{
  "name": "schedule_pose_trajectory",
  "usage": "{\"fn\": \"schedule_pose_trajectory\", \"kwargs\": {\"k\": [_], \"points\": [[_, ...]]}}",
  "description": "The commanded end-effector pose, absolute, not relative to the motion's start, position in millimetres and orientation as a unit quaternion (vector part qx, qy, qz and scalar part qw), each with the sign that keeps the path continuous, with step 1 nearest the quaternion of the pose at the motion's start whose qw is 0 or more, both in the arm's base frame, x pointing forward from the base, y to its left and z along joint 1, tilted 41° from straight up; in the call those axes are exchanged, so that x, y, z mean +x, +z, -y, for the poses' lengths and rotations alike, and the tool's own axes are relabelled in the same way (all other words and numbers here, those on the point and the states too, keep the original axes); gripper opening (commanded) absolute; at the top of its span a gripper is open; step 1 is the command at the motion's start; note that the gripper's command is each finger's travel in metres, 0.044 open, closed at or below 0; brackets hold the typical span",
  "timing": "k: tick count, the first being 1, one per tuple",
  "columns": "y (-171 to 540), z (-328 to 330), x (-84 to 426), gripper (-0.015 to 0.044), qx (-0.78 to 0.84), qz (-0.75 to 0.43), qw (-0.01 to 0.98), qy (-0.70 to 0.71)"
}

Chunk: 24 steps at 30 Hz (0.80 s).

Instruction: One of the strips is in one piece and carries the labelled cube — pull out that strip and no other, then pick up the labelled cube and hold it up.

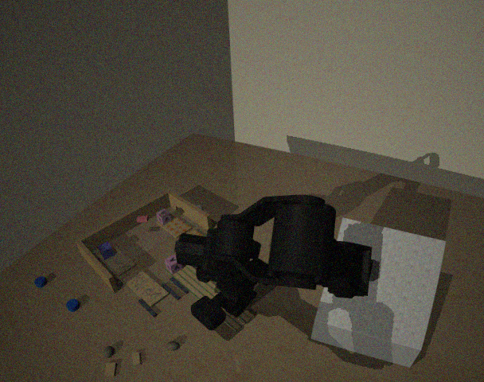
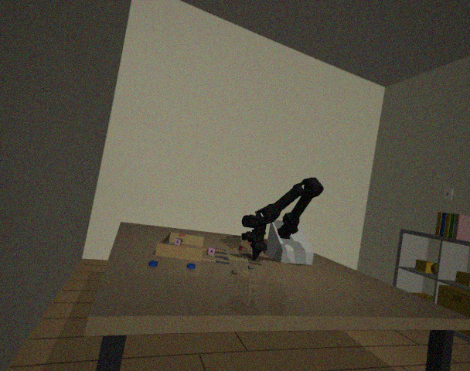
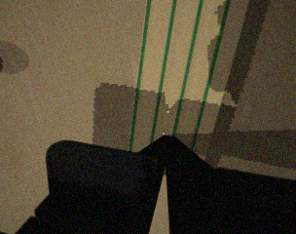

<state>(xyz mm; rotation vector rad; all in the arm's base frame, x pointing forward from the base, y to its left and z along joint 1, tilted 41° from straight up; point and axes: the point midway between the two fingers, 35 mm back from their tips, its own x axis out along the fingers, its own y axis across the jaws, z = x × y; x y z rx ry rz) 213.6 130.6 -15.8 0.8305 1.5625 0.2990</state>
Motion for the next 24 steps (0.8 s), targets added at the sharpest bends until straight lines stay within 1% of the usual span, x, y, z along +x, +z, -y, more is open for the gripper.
{"fn": "schedule_pose_trajectory", "kwargs": {"k": [1,15,16,21,24], "points": [[-18,-133,206,0.0,0.359,-0.689,0.616,0.13],[-18,-133,206,0.0,0.359,-0.689,0.616,0.13],[-15,-129,214,0.0,0.361,-0.681,0.624,0.13],[15,-104,214,0.0,0.358,-0.688,0.618,0.129],[16,-103,214,0.0,0.358,-0.689,0.617,0.13]]}}
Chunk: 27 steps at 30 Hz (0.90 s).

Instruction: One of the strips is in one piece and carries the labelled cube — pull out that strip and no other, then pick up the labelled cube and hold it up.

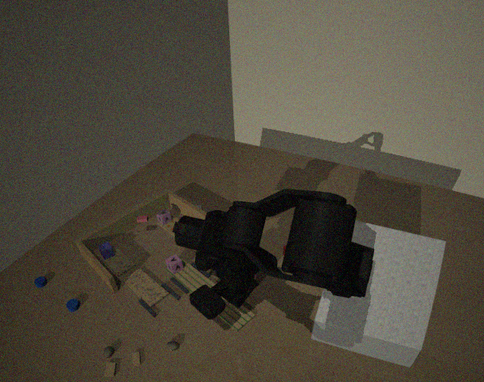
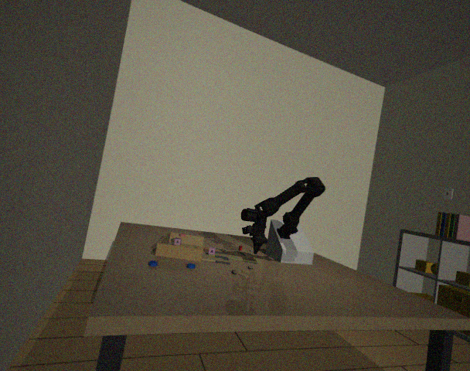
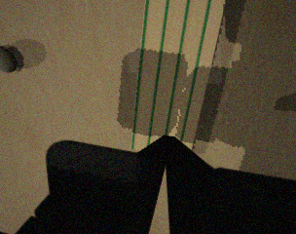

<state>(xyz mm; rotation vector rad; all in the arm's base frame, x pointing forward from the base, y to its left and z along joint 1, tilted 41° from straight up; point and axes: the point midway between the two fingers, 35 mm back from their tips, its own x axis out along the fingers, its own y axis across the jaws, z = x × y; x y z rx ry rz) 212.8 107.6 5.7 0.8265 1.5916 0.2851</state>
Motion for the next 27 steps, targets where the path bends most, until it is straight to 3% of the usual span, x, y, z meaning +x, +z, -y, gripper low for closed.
{"fn": "schedule_pose_trajectory", "kwargs": {"k": [1,3,20,27], "points": [[16,-103,214,0.0,0.358,-0.689,0.617,0.13],[14,-101,214,0.0,0.358,-0.689,0.617,0.13],[8,-82,276,0.044,0.383,-0.692,0.603,0.1],[7,-75,300,0.044,0.383,-0.692,0.604,0.1]]}}
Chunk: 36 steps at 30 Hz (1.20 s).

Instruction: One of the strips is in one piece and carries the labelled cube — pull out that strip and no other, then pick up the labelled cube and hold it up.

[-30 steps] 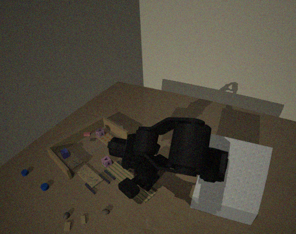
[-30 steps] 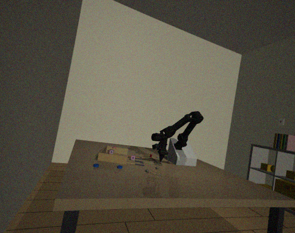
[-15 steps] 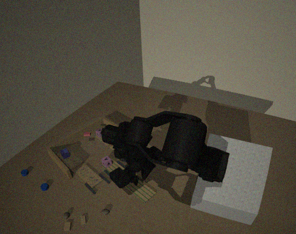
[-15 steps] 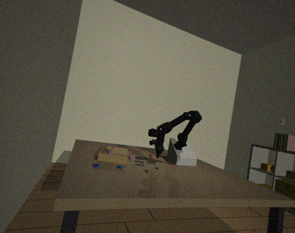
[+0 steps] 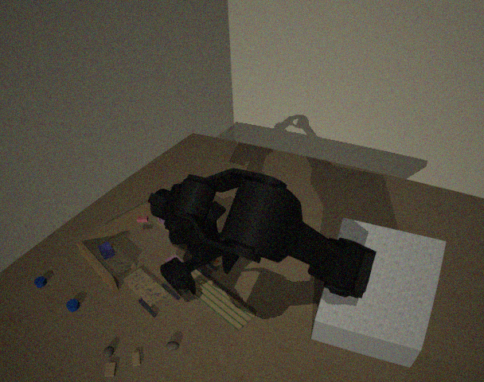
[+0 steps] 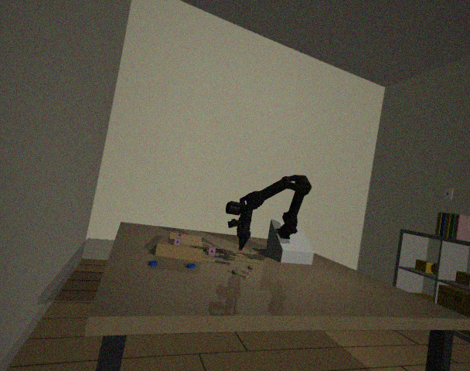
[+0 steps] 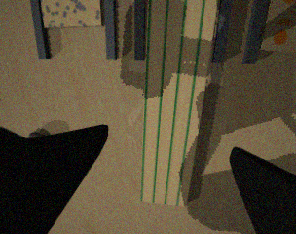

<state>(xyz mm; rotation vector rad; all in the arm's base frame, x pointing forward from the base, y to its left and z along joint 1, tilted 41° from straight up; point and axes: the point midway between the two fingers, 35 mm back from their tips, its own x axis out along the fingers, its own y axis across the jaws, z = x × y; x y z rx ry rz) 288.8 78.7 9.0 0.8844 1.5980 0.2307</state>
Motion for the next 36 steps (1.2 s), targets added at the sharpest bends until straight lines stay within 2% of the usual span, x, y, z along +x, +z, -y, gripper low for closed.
{"fn": "schedule_pose_trajectory", "kwargs": {"k": [1,36], "points": [[7,-74,304,0.044,0.383,-0.692,0.604,0.1],[-4,-38,418,0.044,0.382,-0.689,0.607,0.101]]}}
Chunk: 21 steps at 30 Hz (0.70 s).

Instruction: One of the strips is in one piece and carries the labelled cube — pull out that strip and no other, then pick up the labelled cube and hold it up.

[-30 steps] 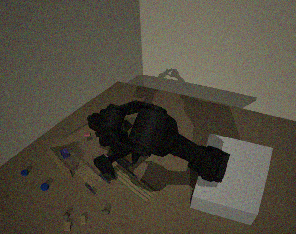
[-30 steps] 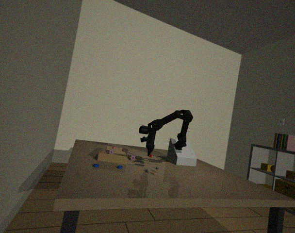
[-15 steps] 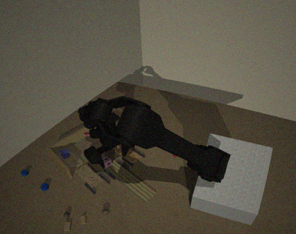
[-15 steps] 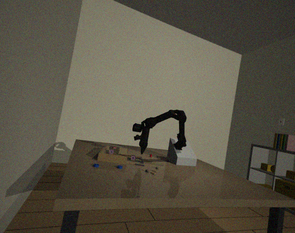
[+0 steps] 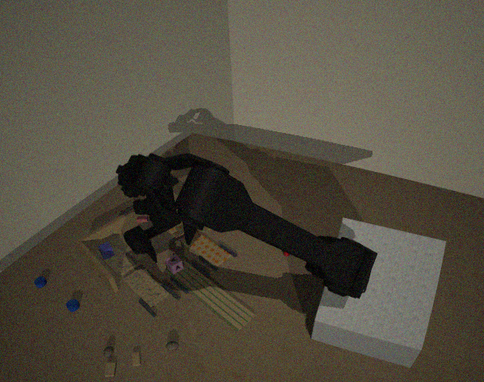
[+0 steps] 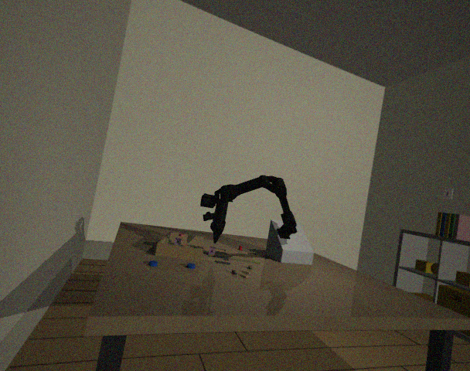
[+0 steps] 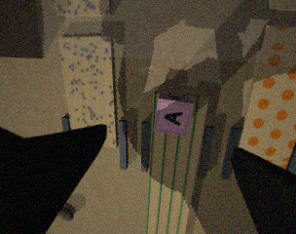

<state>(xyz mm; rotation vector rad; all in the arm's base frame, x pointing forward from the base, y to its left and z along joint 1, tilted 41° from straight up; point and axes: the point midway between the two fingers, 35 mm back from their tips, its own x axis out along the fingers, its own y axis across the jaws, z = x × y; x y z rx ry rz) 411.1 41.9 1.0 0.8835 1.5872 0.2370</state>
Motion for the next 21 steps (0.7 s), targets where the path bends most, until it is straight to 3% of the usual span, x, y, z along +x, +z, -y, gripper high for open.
{"fn": "schedule_pose_trajectory", "kwargs": {"k": [1,7,21], "points": [[-4,-38,418,0.0414,0.382,-0.689,0.607,0.101],[-10,-44,419,0.0256,0.382,-0.689,0.607,0.101],[-28,-59,419,0.025,0.382,-0.689,0.607,0.101]]}}
